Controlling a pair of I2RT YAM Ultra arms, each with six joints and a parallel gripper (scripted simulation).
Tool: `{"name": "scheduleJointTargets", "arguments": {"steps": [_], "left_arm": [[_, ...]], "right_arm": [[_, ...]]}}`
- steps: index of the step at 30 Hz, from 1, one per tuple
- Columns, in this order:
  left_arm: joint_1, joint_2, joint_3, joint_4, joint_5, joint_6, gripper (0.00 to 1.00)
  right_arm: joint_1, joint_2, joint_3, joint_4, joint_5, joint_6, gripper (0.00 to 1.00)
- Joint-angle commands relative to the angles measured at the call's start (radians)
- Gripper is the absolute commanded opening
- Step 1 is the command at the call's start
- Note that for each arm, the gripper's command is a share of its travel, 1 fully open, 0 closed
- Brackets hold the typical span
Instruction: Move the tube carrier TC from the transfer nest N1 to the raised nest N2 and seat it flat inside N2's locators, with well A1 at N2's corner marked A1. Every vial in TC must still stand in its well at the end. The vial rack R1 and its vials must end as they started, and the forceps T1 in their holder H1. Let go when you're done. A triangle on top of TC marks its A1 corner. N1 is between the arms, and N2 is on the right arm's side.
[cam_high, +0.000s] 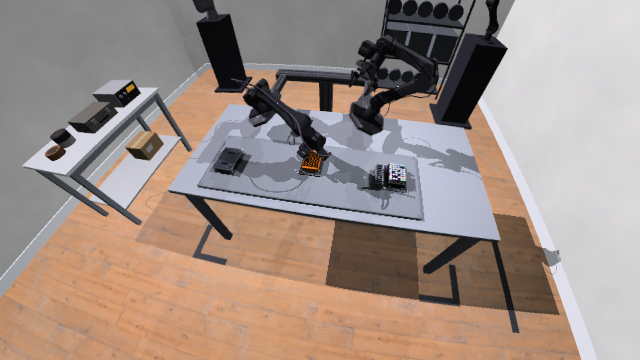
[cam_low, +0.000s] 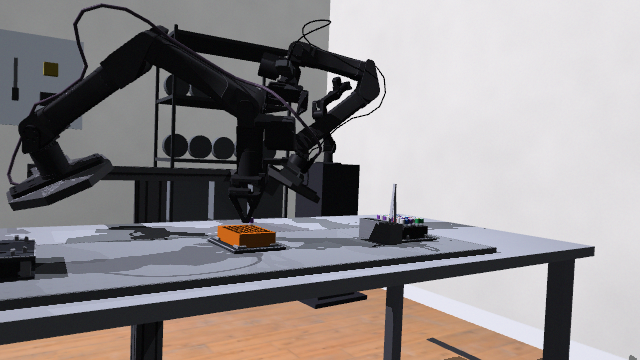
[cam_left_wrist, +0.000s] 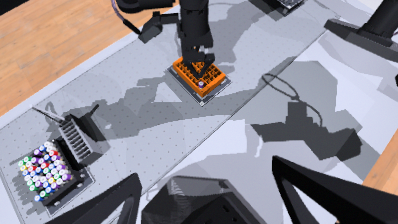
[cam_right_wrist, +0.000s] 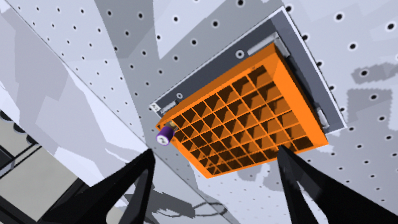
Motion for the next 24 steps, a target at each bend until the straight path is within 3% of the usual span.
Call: {"name": "scheduleJointTargets", "arguments": {"steps": [1,20,24], "left_arm": [[-0.005,-0.010,0.007,-0.015,-0.020,-0.004,1.00],[-0.005,-0.010,0.007,-0.015,-0.020,-0.004,1.00],[-0.005,-0.010,0.007,-0.015,-0.020,-0.004,1.00]], "right_arm": [[0.033,-0.039,-0.020,0.018,0.046,0.234,1.00],[0.075,-0.031,-0.056,0.026,0.193,0.971,1.00],[0.083,-0.027,-0.055,0.023,0.211,1.046,1.00]]}}
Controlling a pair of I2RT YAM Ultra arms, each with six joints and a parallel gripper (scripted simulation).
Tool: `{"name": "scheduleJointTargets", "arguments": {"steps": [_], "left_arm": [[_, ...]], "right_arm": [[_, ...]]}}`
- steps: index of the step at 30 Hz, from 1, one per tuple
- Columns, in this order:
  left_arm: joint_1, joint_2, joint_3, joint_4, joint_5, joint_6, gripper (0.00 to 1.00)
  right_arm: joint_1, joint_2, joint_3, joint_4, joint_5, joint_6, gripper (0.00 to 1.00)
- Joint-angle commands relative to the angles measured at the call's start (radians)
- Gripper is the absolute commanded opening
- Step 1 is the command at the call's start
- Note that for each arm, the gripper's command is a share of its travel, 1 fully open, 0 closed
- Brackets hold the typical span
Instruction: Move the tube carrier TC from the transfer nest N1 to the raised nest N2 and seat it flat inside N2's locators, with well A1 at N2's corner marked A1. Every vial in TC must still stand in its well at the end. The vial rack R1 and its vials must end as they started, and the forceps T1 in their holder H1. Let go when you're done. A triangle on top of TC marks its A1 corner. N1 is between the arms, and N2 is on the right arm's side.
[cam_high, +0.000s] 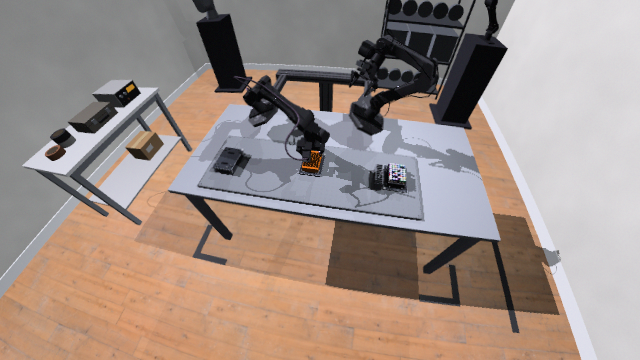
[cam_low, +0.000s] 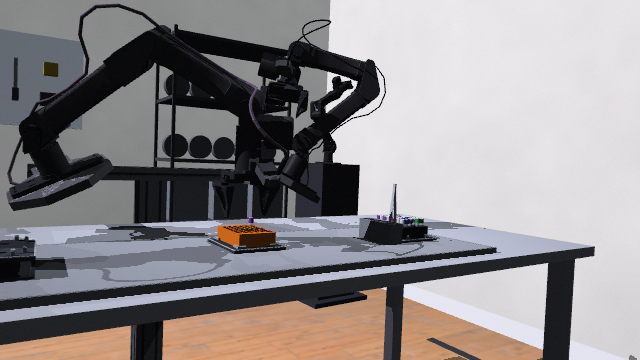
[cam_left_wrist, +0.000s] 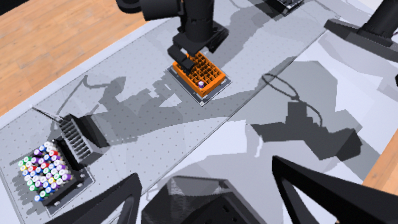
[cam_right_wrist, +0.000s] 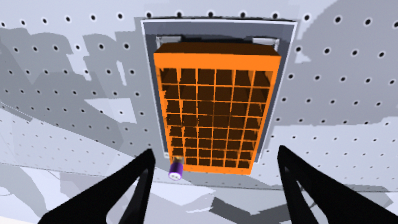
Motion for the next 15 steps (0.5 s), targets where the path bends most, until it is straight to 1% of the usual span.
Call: {"name": "scheduleJointTargets", "arguments": {"steps": [1,8,15], "left_arm": [[-0.005,-0.010,0.007,-0.015,-0.020,-0.004,1.00],[-0.005,-0.010,0.007,-0.015,-0.020,-0.004,1.00],[-0.005,-0.010,0.007,-0.015,-0.020,-0.004,1.00]], "right_arm": [[0.027,-0.023,-0.014,0.017,0.037,0.120,1.00],[0.031,-0.019,-0.010,0.010,0.033,0.114,1.00],[0.017,0.008,-0.018,0.043,0.044,0.107,1.00]]}}
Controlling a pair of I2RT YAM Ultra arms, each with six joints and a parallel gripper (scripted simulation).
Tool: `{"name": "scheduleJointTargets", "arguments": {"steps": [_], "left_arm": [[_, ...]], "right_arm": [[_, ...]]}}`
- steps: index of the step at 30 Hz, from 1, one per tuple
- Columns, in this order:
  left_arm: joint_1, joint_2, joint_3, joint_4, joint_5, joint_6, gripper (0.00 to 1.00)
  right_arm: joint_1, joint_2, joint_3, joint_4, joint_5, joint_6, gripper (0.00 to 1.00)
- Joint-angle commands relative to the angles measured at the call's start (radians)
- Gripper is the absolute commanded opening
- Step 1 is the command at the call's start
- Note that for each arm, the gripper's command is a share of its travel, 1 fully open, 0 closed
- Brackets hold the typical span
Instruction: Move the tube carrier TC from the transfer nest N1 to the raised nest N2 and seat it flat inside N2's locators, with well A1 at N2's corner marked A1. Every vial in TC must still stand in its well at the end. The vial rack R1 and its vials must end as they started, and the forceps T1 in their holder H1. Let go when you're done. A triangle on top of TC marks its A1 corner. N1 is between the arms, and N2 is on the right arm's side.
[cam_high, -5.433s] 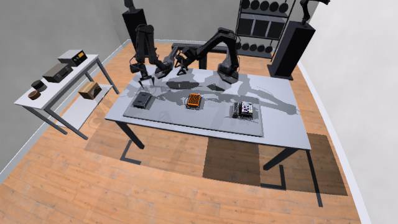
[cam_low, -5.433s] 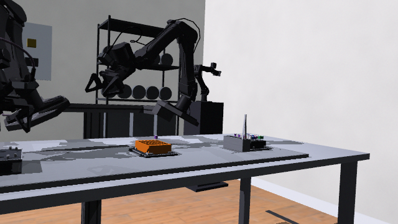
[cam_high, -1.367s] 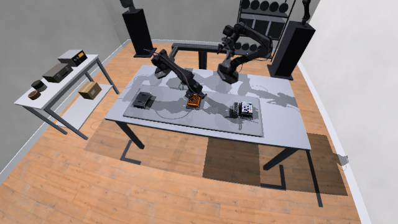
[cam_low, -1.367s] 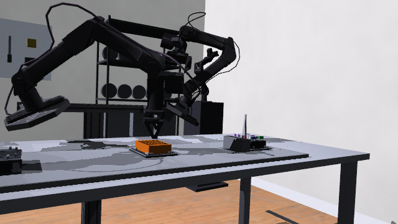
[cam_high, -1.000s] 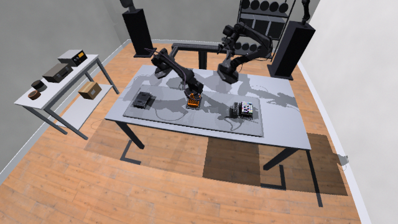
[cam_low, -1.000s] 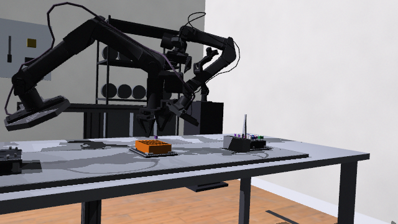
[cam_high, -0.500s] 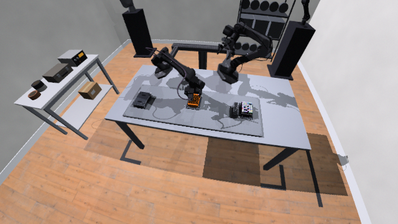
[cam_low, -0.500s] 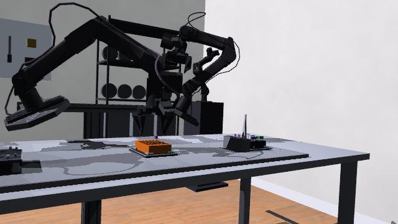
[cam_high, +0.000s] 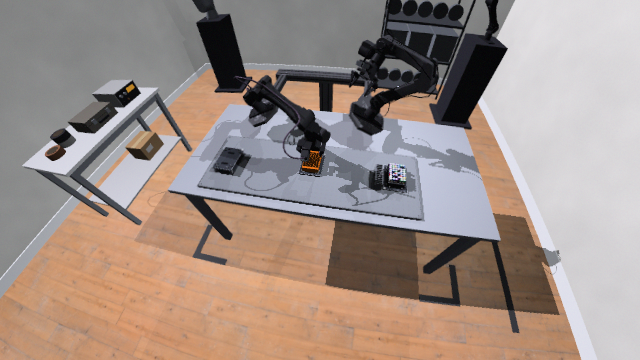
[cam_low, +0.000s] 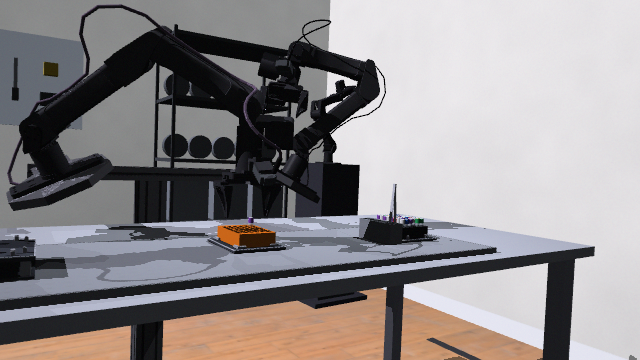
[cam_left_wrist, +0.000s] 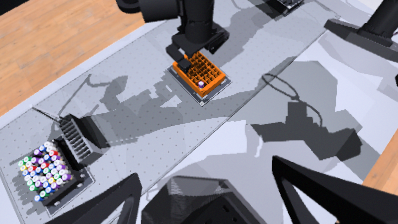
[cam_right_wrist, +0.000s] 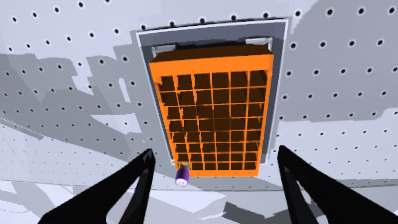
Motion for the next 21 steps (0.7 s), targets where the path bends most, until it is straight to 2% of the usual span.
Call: {"name": "scheduleJointTargets", "arguments": {"steps": [1,21], "left_arm": [[-0.005,-0.010,0.007,-0.015,-0.020,-0.004,1.00],[-0.005,-0.010,0.007,-0.015,-0.020,-0.004,1.00]], "right_arm": [[0.009,0.005,-0.019,0.034,0.019,0.006,1.00],[-0.012,0.033,-0.043,0.104,0.025,-0.023,1.00]]}}
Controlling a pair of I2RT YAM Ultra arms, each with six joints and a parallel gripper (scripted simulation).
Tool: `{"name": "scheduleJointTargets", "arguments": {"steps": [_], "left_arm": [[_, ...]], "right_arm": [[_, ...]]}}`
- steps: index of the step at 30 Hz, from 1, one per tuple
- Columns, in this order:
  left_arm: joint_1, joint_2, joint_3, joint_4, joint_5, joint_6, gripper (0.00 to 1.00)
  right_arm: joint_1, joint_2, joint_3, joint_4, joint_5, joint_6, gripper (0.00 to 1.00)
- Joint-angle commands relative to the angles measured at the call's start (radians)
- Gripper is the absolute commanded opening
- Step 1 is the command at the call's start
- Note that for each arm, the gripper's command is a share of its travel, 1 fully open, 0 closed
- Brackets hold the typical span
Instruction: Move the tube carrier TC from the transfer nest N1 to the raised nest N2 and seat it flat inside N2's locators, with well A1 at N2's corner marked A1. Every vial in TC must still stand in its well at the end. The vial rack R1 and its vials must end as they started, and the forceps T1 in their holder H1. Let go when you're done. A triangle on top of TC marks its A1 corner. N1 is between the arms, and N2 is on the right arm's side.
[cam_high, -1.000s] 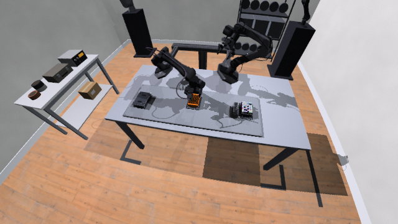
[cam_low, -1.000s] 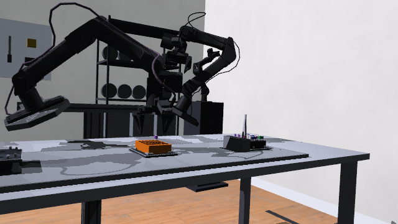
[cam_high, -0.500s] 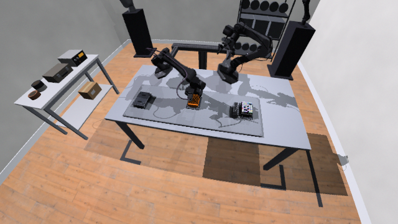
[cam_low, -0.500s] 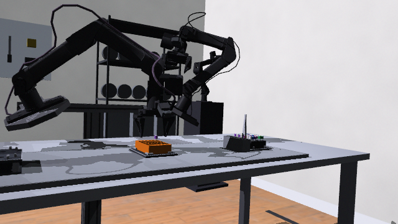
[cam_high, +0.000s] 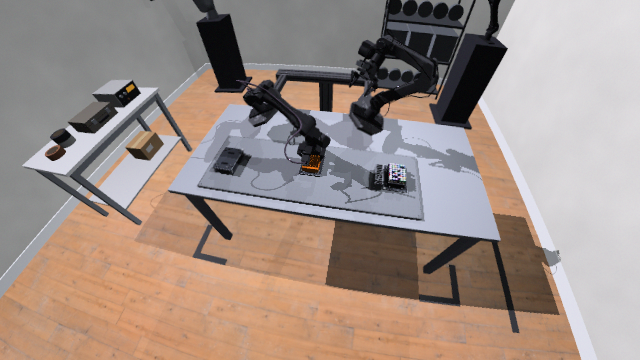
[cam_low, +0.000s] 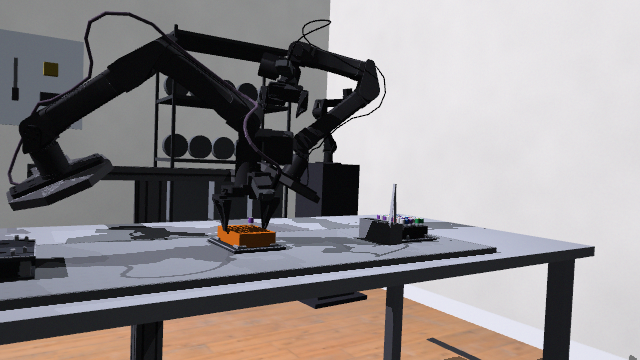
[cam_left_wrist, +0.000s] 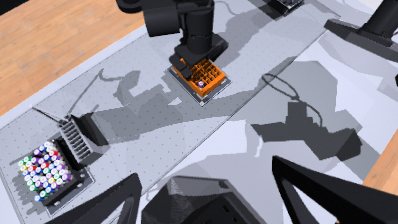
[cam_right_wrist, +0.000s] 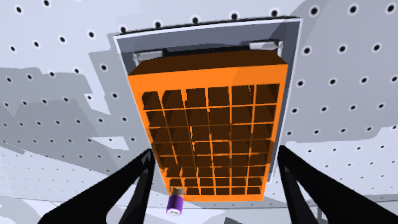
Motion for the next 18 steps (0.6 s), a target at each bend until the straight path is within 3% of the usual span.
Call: {"name": "scheduleJointTargets", "arguments": {"steps": [1,14,15,18], "left_arm": [[-0.005,-0.010,0.007,-0.015,-0.020,-0.004,1.00],[-0.005,-0.010,0.007,-0.015,-0.020,-0.004,1.00],[-0.005,-0.010,0.007,-0.015,-0.020,-0.004,1.00],[-0.005,-0.010,0.007,-0.015,-0.020,-0.004,1.00]], "right_arm": [[0.007,-0.014,-0.014,0.036,0.016,-0.012,1.00],[-0.008,0.013,-0.027,0.082,0.020,-0.028,1.00],[-0.008,0.013,-0.027,0.083,0.020,-0.028,0.96],[-0.008,0.013,-0.027,0.083,0.020,-0.028,0.96]]}}
